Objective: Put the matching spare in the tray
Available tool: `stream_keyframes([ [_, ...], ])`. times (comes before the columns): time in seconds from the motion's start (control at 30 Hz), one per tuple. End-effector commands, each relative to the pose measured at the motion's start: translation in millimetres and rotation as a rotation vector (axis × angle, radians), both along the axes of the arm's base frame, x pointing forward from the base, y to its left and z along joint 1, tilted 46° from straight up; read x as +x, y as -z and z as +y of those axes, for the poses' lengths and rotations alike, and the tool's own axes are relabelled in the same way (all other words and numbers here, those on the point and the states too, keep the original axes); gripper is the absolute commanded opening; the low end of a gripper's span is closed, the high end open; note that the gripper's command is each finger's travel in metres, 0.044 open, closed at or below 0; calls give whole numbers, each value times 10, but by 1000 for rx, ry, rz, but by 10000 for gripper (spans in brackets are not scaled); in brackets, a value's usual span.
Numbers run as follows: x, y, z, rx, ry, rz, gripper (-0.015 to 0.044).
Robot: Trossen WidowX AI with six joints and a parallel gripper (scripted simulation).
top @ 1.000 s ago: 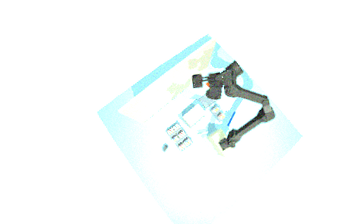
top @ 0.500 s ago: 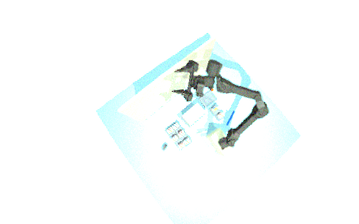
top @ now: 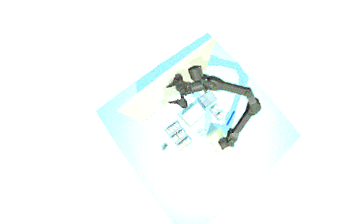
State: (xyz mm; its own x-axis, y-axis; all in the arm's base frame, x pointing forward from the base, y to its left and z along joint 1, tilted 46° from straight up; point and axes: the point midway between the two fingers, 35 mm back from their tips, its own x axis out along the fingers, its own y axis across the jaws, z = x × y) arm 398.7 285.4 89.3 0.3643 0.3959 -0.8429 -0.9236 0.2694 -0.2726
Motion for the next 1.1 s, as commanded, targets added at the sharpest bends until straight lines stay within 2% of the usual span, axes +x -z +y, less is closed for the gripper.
stream_keyframes([
  [0.0,-68,523,-655,-264,536,221,440],
  [0.2,-200,690,-1184,-500,926,234,440],
  [0.43,-310,620,-1744,-771,1305,43,440],
  [1.07,-311,615,-1757,-777,1313,35,440],
])
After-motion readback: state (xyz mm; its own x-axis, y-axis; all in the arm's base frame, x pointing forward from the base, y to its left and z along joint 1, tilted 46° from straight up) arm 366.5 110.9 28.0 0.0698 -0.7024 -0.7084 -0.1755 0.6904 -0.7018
